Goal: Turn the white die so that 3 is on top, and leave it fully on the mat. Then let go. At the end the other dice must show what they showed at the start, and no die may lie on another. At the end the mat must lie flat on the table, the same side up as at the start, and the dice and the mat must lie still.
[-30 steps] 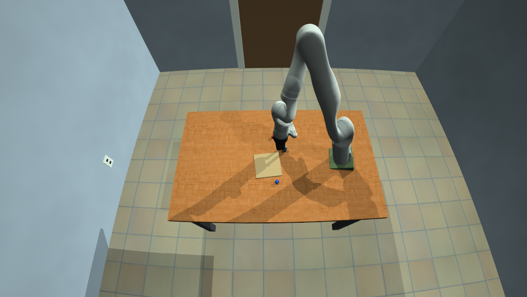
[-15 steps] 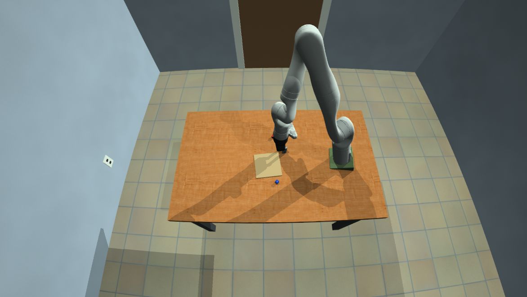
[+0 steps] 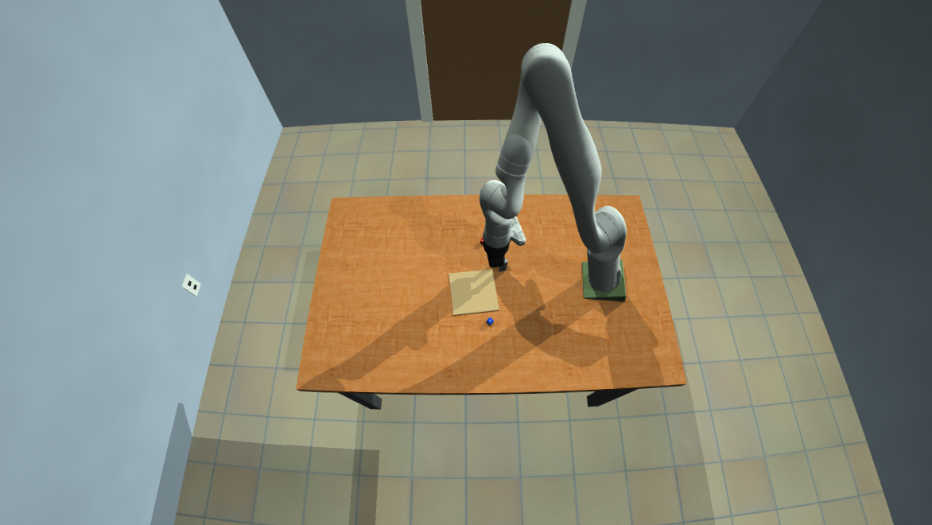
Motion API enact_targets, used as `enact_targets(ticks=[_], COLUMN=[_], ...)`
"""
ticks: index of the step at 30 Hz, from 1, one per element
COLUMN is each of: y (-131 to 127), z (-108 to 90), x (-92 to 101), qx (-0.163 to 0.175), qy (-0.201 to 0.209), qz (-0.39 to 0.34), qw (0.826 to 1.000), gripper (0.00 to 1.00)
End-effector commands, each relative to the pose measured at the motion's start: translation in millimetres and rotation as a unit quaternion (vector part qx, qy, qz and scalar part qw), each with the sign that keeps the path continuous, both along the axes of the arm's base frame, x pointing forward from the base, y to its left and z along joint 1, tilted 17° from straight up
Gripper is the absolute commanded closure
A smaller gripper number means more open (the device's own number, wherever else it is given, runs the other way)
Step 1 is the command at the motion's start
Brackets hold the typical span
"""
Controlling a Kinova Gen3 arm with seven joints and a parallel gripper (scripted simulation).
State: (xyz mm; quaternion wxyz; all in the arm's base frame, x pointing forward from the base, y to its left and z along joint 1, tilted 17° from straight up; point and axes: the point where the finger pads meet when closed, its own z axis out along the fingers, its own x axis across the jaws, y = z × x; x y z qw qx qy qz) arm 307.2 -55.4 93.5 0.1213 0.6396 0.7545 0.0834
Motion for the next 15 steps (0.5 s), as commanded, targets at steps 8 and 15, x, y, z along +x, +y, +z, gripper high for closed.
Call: enact_targets(ticks=[8, 15], y=[-0.1, -0.1], z=[0.2, 0.2], x=[0.2, 0.2], qx=[0.0, 0.0], qy=[0.0, 0.0], qz=[0.0, 0.0], qw=[1.0, 1.0], gripper=[0.36, 0.66])
